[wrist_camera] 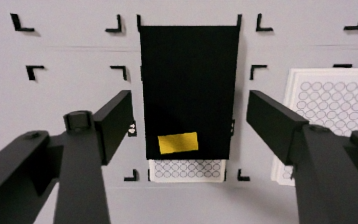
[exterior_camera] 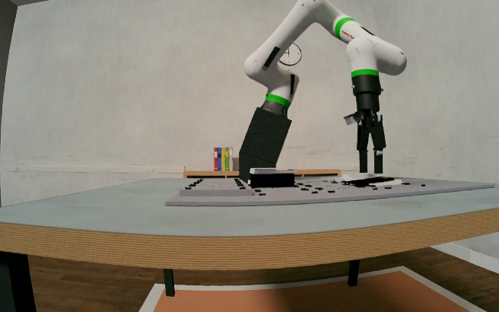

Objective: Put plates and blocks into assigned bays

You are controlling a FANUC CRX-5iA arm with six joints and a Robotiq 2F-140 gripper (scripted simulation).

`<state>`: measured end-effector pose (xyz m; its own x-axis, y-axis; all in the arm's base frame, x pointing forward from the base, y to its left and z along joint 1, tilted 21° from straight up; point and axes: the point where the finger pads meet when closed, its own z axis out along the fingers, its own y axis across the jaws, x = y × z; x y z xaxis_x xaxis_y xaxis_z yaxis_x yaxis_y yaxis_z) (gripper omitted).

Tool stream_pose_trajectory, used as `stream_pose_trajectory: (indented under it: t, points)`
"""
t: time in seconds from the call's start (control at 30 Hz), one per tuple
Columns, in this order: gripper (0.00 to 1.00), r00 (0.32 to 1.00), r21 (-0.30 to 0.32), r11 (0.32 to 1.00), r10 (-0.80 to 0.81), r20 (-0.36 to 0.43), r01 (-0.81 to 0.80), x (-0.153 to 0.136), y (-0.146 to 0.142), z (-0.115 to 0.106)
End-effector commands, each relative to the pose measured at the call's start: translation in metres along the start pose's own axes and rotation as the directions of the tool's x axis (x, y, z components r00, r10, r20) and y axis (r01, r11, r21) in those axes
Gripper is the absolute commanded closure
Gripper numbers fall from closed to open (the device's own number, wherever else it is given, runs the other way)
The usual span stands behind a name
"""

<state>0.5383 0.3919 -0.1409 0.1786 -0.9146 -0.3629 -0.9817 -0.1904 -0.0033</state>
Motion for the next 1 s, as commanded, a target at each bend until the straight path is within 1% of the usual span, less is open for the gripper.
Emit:
stream_pose_trajectory:
  t: [0.0,0.53,0.97]
  points:
    - [0.3,1.0,0.002,1.0,0.0,0.0,0.0,0.0,-0.001,0.0]
    - [0.3,1.0,0.002,1.0,0.0,0.0,0.0,0.0,-0.001,0.019]
    - [0.3,1.0,0.002,1.0,0.0,0.0,0.0,0.0,-0.001,0.019]
